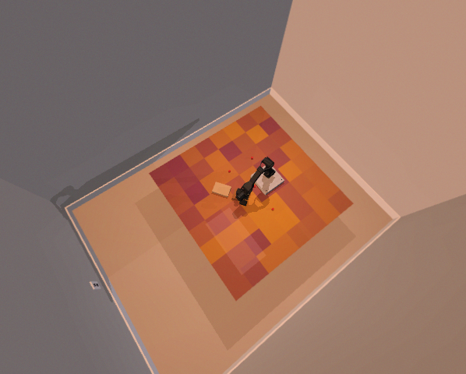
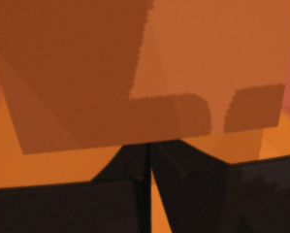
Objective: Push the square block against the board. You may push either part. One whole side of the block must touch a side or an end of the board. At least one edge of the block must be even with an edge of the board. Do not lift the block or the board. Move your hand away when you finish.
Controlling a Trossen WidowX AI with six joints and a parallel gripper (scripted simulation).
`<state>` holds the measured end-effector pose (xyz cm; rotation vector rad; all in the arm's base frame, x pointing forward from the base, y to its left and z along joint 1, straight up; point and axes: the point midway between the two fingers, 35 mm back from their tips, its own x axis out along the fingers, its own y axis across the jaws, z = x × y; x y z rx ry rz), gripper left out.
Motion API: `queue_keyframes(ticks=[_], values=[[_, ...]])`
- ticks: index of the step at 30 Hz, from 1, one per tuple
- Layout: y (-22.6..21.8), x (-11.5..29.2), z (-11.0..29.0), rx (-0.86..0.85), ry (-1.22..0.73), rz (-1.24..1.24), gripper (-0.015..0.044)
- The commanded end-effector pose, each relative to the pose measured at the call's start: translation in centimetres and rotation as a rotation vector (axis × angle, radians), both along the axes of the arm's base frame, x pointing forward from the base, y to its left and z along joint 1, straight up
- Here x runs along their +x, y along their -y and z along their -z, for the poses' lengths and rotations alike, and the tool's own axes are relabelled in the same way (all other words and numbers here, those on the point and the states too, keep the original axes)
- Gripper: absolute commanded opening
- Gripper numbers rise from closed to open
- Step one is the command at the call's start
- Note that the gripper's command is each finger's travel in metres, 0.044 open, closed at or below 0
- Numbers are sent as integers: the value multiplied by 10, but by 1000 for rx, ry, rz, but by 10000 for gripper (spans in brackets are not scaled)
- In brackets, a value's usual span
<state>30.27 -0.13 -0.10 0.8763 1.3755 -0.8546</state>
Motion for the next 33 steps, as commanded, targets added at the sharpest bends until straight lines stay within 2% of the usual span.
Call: queue_keyframes(ticks=[1, 33], values=[[4, 4, -1, -2, 6, -3, 0], [31, 19, -2, -5, 7, -2, 0]])
